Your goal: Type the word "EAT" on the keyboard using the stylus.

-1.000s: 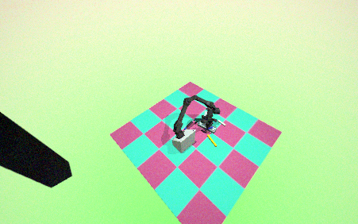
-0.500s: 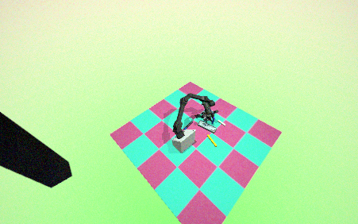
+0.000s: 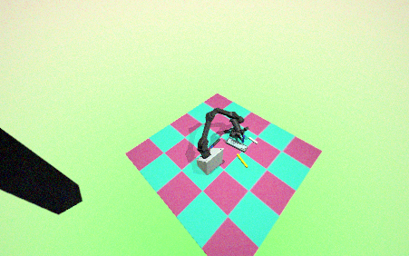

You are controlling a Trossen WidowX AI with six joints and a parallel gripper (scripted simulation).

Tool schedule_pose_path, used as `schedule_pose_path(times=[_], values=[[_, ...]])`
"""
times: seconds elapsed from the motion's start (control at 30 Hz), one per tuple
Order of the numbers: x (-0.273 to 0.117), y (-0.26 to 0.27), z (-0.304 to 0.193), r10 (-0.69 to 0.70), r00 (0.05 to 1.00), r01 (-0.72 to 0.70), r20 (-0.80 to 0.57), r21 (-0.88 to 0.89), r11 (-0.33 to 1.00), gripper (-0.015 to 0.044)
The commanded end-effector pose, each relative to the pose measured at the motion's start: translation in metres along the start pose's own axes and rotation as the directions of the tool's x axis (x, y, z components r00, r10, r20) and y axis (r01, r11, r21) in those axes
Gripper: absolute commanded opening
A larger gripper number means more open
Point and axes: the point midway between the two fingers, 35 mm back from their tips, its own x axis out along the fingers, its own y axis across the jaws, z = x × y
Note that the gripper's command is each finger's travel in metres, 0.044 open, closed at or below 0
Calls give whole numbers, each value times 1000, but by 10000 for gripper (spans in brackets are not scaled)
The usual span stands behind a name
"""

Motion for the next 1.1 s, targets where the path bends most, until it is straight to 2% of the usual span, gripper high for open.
schedule_pose_path(times=[0.0, 0.5, 0.6, 1.07], values=[[5, 1, 4, 5, 1000, -5, 2, 5, 1000, 0], [5, 1, 4, 5, 1000, -5, 2, 5, 1000, 0], [4, -1, 5, 5, 1000, -5, 3, 5, 1000, 79], [6, -2, 9, 5, 1000, -5, 3, 5, 1000, 81]])
